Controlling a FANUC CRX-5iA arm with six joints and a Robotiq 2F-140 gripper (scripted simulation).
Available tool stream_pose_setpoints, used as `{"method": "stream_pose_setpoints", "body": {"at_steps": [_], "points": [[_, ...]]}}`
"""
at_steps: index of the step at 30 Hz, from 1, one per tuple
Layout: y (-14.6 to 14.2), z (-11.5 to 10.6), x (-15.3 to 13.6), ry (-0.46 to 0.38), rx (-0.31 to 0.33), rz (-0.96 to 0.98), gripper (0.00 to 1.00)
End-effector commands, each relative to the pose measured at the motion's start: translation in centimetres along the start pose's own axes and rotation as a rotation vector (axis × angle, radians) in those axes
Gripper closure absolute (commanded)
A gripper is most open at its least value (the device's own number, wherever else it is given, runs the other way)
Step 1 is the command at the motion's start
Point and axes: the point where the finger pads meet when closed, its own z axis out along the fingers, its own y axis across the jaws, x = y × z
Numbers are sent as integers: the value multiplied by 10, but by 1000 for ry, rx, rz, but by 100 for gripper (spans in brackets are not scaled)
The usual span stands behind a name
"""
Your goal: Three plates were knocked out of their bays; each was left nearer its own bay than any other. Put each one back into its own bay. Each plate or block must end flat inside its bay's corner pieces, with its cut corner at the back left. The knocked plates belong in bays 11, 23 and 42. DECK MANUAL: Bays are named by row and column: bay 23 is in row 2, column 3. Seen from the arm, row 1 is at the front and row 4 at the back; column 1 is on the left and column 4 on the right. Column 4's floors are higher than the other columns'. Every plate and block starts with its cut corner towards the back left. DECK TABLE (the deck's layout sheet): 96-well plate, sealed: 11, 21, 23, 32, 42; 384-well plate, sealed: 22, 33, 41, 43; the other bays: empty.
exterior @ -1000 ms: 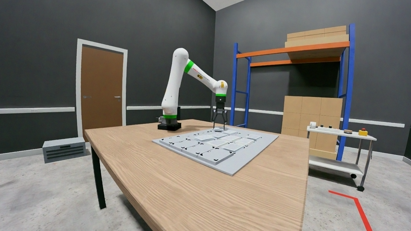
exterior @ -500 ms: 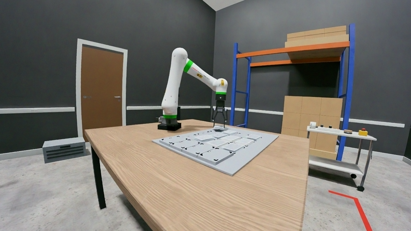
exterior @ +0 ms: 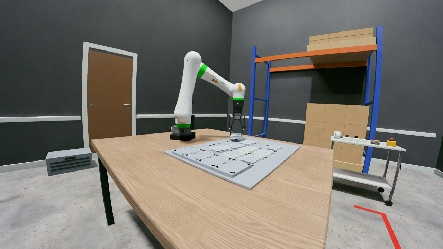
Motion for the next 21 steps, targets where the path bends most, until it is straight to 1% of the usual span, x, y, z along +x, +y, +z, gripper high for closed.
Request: {"method": "stream_pose_setpoints", "body": {"at_steps": [1, 8, 14, 21], "points": [[-1, 0, 5, 0, 2, 66, 90], [-3, 0, 24, 0, 2, 300, 90], [-3, 0, 25, 0, 2, 500, 90], [-3, 0, 24, 0, 2, 543, 90]]}}
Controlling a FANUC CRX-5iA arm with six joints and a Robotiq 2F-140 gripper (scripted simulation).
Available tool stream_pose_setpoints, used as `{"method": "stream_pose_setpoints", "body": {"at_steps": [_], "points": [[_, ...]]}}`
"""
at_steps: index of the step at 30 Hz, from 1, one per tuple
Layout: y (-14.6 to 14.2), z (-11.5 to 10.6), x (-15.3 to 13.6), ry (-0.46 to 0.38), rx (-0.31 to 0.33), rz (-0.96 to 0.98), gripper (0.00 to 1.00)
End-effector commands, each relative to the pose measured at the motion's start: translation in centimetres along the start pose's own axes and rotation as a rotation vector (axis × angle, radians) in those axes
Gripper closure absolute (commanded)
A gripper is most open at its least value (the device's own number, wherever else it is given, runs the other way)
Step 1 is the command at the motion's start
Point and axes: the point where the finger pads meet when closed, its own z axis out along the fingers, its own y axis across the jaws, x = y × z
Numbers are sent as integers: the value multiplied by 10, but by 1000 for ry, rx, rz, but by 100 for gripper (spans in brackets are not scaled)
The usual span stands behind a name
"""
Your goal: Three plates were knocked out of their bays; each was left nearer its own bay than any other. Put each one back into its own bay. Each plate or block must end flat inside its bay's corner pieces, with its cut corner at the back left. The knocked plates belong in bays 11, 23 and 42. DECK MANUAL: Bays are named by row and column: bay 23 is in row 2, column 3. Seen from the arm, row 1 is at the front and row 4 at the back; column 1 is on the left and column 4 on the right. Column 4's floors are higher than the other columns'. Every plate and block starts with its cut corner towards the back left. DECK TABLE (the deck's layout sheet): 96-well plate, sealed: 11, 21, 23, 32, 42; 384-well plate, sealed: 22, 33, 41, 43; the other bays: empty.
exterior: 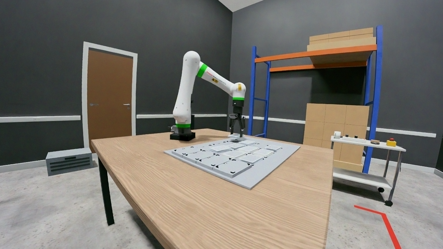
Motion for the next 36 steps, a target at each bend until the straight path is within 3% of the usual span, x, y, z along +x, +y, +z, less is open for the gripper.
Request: {"method": "stream_pose_setpoints", "body": {"at_steps": [1, 36], "points": [[0, -1, -1, 1, 3, 5, 90], [0, 25, -2, 1, 3, 5, 90]]}}
